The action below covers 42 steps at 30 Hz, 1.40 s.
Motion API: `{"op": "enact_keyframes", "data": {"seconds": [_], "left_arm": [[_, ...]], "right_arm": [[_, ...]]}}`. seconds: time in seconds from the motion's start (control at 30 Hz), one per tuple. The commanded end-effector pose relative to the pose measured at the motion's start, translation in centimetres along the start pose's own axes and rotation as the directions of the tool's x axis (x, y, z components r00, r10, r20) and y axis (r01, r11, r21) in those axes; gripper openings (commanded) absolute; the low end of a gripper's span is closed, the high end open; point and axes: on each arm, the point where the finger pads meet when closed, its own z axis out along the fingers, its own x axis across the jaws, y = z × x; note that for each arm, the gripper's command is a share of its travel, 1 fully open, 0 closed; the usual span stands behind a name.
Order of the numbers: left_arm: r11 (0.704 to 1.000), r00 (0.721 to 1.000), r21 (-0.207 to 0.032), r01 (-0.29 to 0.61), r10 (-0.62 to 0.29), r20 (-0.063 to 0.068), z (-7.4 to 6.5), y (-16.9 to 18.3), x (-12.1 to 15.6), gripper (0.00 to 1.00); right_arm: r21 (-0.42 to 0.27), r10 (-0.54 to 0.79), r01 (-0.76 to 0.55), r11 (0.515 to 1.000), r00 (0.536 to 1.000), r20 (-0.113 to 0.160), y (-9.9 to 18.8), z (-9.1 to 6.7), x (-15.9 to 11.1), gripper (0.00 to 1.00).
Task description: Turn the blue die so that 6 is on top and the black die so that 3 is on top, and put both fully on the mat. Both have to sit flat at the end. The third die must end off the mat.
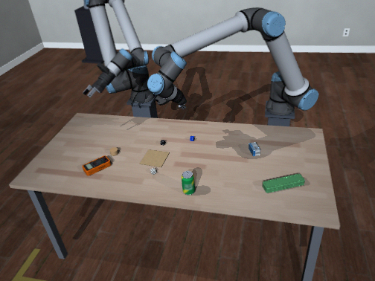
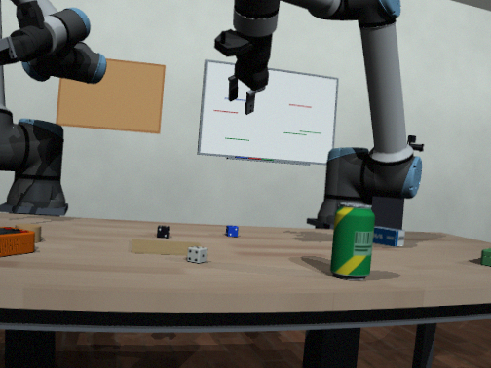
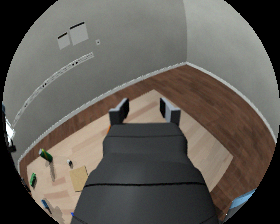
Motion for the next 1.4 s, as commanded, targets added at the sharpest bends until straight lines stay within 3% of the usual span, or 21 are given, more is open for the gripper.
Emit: {"op": "enact_keyframes", "data": {"seconds": [0.0,0.83,1.1,1.37], "left_arm": [[1.0,1.0,0.002,-0.001,0.001,0.001,-0.1,0.0,0.1,1.0],[1.0,1.0,0.006,-0.004,0.004,-0.001,-0.2,0.2,-0.4,1.0],[1.0,1.0,0.021,-0.016,0.016,-0.004,-0.6,0.9,-1.7,1.0],[0.997,0.999,0.064,-0.049,0.05,-0.011,-1.7,2.9,-5.7,1.0]], "right_arm": [[0.001,0.001,-0.001,1.0,1.0,0.001,-0.1,0.0,0.0,1.0],[-0.014,0.002,-0.002,1.0,1.0,0.006,0.3,0.1,-0.7,1.0],[-0.058,0.005,-0.004,0.998,1.0,0.021,1.6,0.3,-2.5,1.0],[-0.176,0.016,-0.007,0.984,0.999,0.05,5.1,0.6,-7.1,1.0]]}}
